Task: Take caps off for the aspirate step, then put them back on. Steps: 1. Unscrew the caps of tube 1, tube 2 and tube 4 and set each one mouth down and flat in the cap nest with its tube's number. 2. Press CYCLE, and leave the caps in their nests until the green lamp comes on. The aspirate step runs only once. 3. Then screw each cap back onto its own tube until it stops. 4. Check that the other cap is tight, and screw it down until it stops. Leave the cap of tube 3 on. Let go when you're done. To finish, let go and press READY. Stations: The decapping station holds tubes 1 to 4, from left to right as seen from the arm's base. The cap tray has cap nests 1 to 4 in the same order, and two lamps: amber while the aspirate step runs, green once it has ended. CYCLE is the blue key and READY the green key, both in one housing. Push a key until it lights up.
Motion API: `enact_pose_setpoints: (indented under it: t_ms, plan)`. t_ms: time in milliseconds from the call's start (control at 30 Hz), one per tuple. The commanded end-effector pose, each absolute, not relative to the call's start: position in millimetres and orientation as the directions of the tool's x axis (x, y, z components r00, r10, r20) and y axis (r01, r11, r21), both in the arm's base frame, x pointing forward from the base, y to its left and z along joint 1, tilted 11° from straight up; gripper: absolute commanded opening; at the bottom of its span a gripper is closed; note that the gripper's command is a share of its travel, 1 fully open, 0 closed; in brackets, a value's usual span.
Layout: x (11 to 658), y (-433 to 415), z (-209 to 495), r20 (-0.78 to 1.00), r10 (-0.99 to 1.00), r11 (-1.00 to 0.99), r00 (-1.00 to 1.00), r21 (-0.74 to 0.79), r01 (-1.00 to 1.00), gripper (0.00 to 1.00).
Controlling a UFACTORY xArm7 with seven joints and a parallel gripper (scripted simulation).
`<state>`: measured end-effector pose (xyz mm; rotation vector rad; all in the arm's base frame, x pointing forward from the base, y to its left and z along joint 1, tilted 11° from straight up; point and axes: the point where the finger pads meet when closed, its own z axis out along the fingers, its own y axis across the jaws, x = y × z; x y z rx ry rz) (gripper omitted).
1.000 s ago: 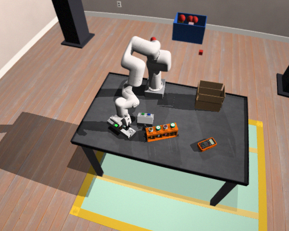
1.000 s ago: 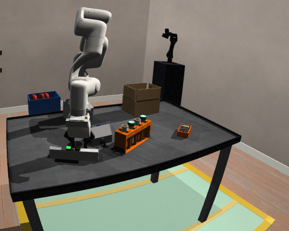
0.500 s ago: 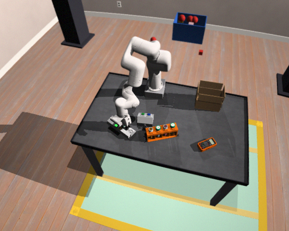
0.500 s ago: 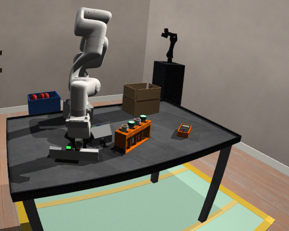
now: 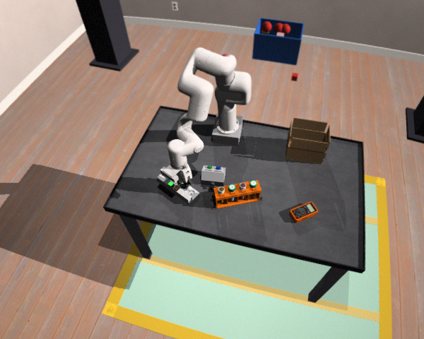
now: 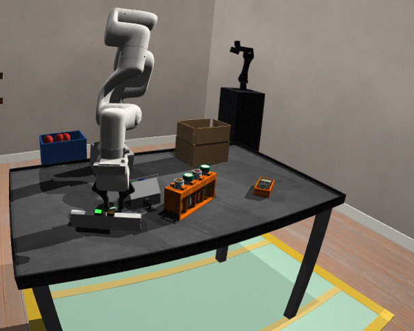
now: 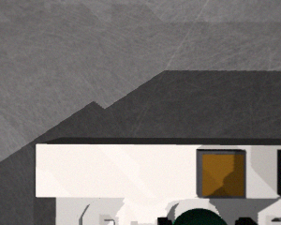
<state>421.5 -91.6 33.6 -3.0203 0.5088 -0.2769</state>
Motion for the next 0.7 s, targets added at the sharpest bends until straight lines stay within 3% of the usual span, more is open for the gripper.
enact_pose_setpoints:
  t_ms: [0,667]
  plan:
    - [417.4,-92.5,61.3,0.165,-0.331,-0.943,0.929,-0.088,-0.321,0.00]
    - [401.0,-95.1,149.4,0.165,-0.331,-0.943,0.929,-0.088,-0.321,0.00]
